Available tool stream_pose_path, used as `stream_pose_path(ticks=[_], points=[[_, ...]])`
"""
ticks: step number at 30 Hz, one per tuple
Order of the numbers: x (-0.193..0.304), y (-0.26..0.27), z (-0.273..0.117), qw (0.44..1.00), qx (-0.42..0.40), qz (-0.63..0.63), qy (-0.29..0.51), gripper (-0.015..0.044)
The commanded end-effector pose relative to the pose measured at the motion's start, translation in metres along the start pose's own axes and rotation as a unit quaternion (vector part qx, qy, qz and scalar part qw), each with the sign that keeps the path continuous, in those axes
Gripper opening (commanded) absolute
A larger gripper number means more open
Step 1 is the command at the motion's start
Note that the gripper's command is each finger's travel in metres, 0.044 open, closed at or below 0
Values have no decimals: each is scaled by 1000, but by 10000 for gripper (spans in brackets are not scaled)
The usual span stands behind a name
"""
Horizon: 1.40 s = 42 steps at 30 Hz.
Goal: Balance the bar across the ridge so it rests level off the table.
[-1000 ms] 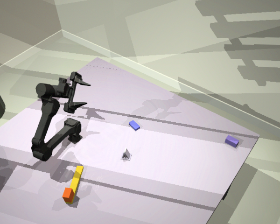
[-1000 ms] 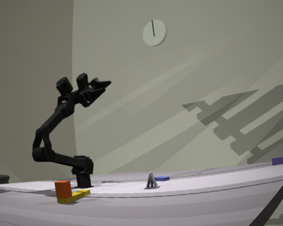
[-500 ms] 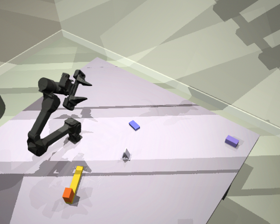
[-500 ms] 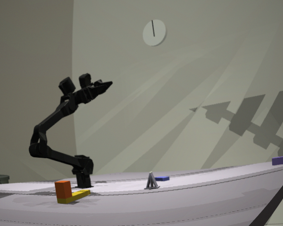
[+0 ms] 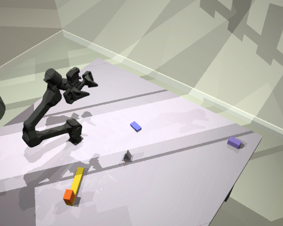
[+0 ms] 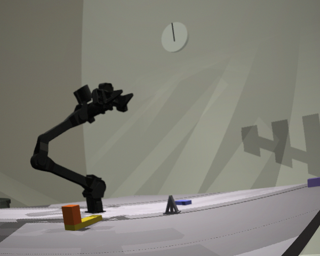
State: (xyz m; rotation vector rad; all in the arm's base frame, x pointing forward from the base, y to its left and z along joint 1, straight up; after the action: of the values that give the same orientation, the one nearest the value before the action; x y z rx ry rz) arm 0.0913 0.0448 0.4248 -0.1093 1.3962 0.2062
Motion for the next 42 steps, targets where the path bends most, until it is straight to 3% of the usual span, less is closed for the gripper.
stream_pose_path(ticks=[1, 20, 42], points=[[0, 6, 6, 998, 8, -68, 4, 315], [9, 21, 39, 938, 46, -340, 60, 315], [37, 11, 88, 785, 38, -588, 189, 315]])
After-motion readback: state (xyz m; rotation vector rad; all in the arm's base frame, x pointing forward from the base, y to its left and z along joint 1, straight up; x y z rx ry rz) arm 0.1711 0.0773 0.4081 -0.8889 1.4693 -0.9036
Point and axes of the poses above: the point midway between the two fingers, 35 mm back from their tips, its own z axis out along the fingers, its own y axis across the jaws, x = y × z, the point moved 6 cm from there along -z, back along the fingers, and after that the axes turned 5 degrees about z, right-handed, at the moved point
